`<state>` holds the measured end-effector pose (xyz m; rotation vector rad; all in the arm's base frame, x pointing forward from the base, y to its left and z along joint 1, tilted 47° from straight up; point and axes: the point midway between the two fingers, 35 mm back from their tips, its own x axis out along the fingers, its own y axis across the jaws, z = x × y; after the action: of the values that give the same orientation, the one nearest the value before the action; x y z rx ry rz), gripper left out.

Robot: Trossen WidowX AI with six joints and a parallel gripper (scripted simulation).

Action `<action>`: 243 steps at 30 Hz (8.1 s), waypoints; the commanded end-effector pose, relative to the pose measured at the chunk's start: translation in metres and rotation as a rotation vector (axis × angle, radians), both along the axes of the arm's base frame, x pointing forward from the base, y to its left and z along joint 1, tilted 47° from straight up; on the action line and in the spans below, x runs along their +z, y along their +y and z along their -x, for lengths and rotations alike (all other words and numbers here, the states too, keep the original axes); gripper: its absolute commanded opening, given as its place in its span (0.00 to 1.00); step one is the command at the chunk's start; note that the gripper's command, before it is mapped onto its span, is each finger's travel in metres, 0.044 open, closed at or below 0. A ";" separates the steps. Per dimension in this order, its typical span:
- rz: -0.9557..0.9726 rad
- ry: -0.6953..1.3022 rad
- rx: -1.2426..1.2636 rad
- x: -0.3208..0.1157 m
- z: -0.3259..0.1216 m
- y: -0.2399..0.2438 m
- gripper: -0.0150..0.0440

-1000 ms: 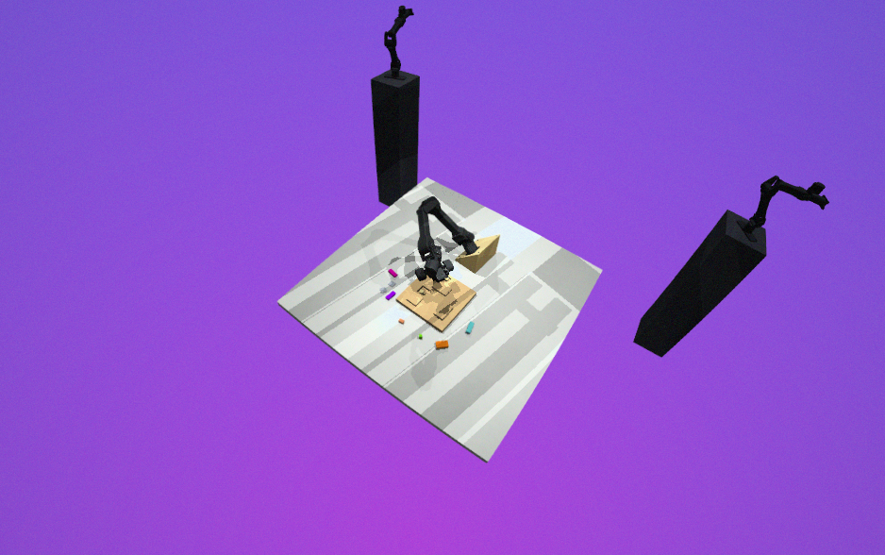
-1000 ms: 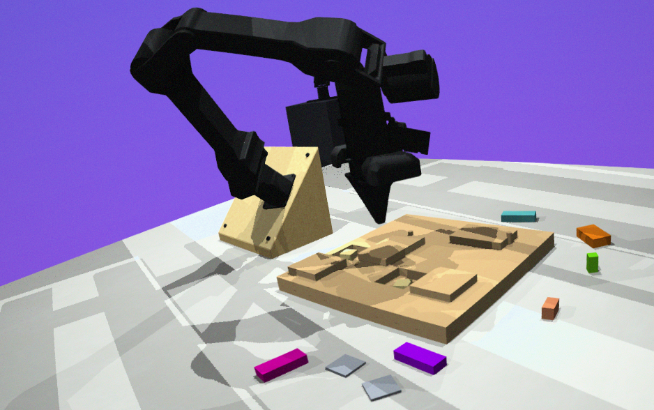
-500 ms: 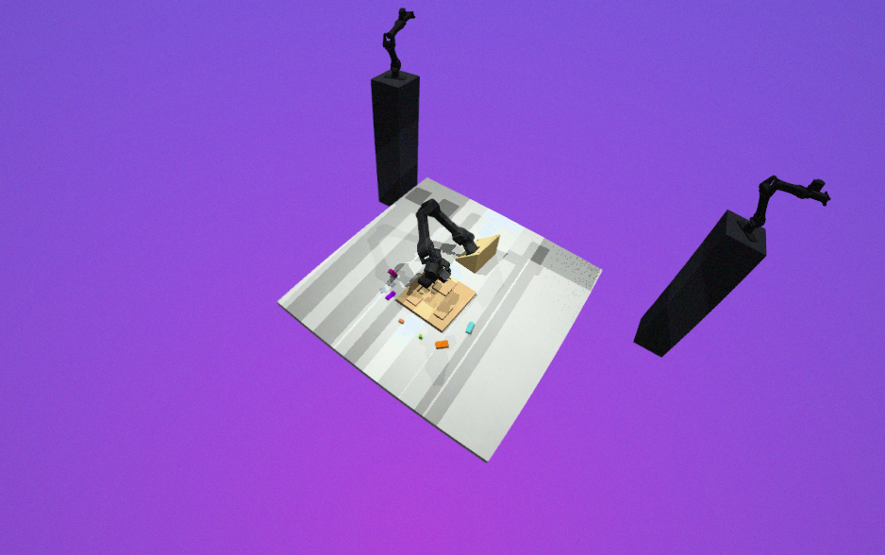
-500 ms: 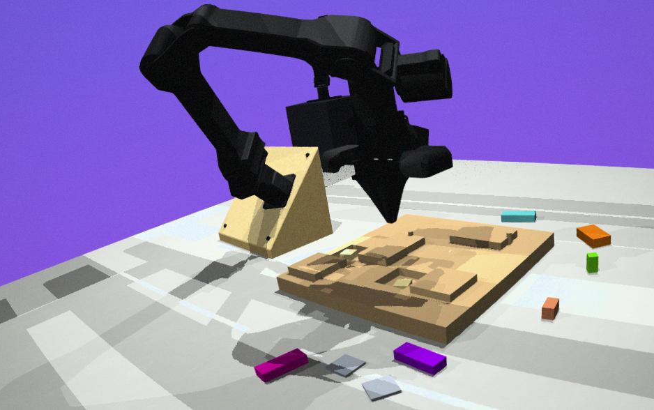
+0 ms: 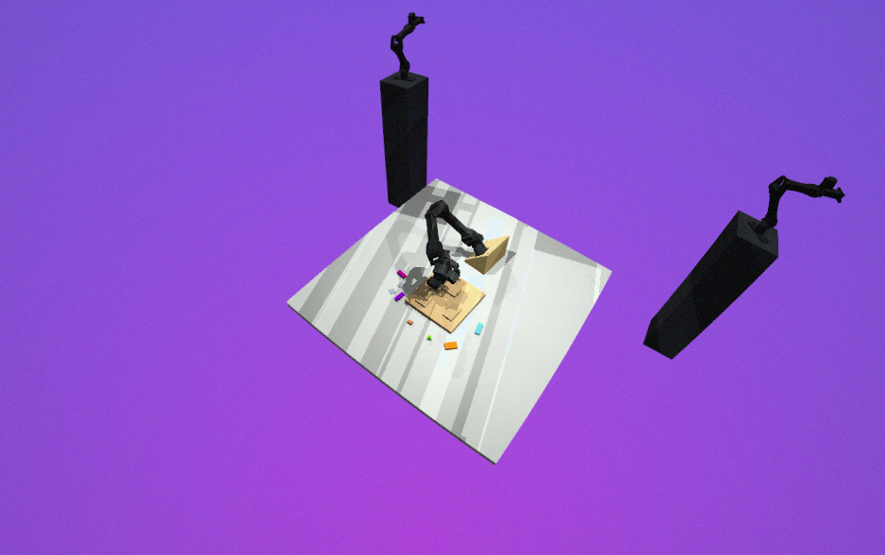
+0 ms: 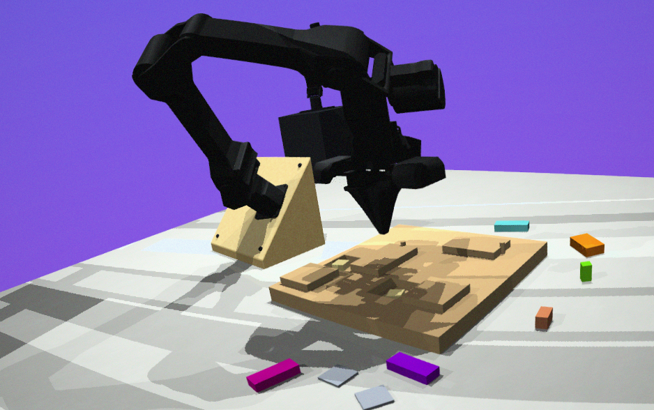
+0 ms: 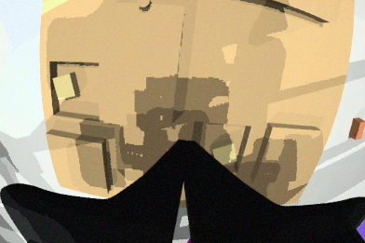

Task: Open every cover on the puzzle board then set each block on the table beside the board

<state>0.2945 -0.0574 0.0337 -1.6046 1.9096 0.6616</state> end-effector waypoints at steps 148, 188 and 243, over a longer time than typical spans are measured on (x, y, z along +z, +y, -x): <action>-0.002 0.007 0.003 -0.054 0.101 -0.010 0.25; -0.008 0.007 0.004 -0.051 0.106 0.023 0.25; -0.212 1.109 1.084 -0.110 -0.055 0.101 0.25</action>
<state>0.3425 0.0414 -0.0695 -2.2704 1.2909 2.3605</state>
